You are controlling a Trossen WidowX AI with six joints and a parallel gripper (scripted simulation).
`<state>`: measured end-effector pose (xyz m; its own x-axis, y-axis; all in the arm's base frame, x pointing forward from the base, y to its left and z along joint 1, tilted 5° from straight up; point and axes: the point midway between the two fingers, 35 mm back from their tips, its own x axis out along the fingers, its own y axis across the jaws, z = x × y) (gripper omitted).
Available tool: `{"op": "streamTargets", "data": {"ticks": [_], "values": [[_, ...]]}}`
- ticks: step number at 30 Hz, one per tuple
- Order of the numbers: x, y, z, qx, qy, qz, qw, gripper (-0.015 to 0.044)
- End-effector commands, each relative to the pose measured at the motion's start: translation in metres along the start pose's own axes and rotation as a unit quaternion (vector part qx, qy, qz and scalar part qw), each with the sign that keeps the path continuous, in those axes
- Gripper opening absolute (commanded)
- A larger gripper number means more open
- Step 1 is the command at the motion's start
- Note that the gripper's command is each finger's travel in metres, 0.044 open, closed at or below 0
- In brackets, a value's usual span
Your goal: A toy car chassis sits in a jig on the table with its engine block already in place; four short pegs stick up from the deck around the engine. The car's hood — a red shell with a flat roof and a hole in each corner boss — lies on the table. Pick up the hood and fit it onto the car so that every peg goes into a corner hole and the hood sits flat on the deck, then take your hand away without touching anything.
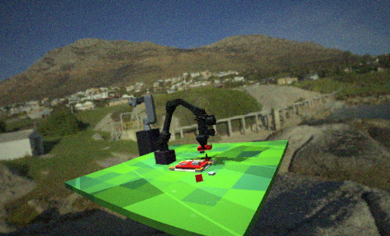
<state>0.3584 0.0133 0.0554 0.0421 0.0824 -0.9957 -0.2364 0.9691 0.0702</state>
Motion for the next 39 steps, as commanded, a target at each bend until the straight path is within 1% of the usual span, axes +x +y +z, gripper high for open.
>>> {"op": "streamTargets", "data": {"ticks": [1,28,32,36,39], "values": [[-0.002,-0.015,-0.001,0.014,-0.003,-0.001,1.0,0.0],[-0.006,-0.117,-0.04,0.131,0.0,-0.006,0.991,0.0],[-0.006,-0.121,-0.042,0.137,0.0,-0.006,0.991,0.0],[0.003,-0.119,-0.042,0.137,0.0,-0.006,0.991,0.0],[0.019,-0.12,-0.042,0.137,0.0,-0.006,0.991,0.0]]}}
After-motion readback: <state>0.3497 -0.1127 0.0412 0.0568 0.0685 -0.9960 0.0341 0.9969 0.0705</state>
